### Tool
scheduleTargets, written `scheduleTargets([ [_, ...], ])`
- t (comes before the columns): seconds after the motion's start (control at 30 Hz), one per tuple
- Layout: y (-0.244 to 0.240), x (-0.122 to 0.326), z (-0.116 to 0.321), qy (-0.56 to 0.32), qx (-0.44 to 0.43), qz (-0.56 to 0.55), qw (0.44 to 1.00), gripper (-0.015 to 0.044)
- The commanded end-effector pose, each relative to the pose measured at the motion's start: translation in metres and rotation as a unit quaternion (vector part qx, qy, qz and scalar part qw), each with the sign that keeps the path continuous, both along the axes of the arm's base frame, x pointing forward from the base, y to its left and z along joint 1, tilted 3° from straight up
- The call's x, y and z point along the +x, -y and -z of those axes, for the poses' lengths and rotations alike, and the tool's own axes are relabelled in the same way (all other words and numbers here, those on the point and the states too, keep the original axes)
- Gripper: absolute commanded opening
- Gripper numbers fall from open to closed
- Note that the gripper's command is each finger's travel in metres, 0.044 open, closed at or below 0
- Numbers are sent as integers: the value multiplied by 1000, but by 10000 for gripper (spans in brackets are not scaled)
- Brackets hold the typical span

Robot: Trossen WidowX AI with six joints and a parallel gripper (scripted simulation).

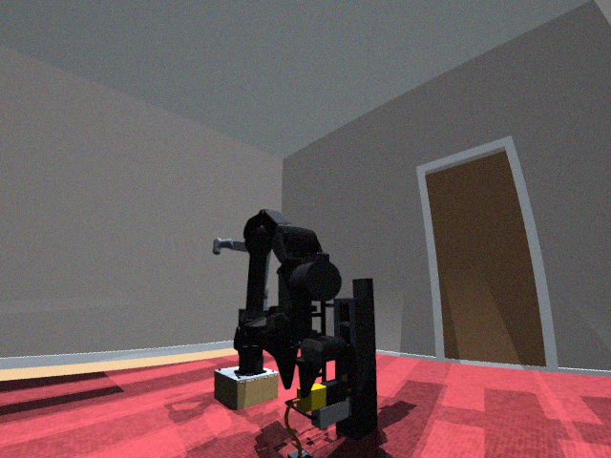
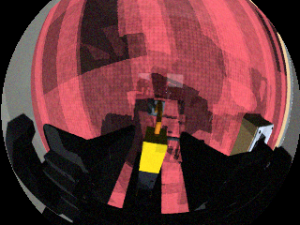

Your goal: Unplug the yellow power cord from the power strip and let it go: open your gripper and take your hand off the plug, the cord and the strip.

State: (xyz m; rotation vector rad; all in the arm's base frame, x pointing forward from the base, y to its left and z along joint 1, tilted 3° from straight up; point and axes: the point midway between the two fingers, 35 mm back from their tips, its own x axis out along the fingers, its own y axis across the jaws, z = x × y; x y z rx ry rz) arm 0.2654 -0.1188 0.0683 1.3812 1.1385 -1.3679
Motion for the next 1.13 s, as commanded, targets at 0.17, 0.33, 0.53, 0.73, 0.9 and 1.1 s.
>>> scheduleTargets([
  [0.17,22,-3,-4,0,-4,2,1000,440],
  [0.33,60,-13,-11,-1,-5,2,1000,440],
  [0.53,60,-13,-11,-1,-5,2,1000,440],
  [0.73,60,-13,-11,-1,-5,2,1000,440],
  [0.9,60,-13,-11,-1,-5,2,1000,440],
  [1.1,60,-13,-11,-1,-5,2,1000,440],
])
